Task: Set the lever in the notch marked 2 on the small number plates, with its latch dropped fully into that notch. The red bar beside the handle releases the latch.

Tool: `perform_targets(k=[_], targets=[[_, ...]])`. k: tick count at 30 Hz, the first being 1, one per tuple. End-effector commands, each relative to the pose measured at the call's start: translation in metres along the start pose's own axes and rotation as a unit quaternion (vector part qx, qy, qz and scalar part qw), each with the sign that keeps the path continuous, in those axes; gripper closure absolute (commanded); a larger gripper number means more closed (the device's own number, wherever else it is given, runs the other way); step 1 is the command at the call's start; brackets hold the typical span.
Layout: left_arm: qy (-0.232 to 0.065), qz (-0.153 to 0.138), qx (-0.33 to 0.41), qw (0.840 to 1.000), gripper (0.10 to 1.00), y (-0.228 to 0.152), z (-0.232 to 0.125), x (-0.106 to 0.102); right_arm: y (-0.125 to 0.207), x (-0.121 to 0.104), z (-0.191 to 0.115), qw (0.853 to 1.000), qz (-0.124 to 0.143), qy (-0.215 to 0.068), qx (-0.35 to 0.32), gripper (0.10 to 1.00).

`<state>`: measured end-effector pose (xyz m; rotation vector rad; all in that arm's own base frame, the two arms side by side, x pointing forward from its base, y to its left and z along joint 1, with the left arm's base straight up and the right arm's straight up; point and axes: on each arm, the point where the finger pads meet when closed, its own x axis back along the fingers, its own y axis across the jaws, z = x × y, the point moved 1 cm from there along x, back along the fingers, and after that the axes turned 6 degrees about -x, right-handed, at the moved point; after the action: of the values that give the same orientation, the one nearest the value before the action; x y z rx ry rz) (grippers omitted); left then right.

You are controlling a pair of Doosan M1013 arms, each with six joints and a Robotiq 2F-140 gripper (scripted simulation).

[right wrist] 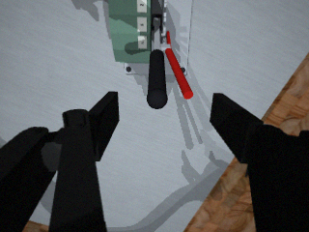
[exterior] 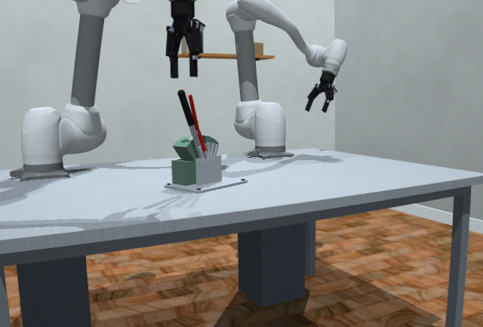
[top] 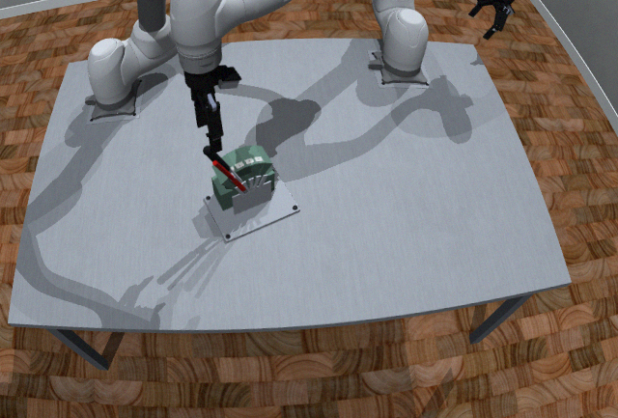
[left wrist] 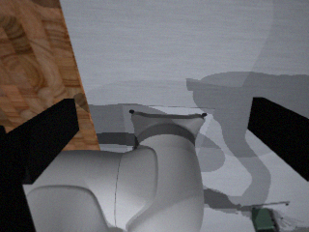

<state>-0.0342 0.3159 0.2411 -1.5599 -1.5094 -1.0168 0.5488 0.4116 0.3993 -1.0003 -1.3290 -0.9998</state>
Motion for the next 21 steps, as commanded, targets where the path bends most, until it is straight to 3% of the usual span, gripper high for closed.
perform_targets(k=[1,21], targets=[[0.001,0.0,0.0,1.0,0.098,0.0,0.0,0.001,0.0,0.001,0.0,1.0,-0.001,0.0,0.0,0.489],[0.001,0.0,0.0,1.0,0.098,0.0,0.0,0.001,0.0,-0.015,0.0,1.0,-0.001,0.0,0.0,0.489]])
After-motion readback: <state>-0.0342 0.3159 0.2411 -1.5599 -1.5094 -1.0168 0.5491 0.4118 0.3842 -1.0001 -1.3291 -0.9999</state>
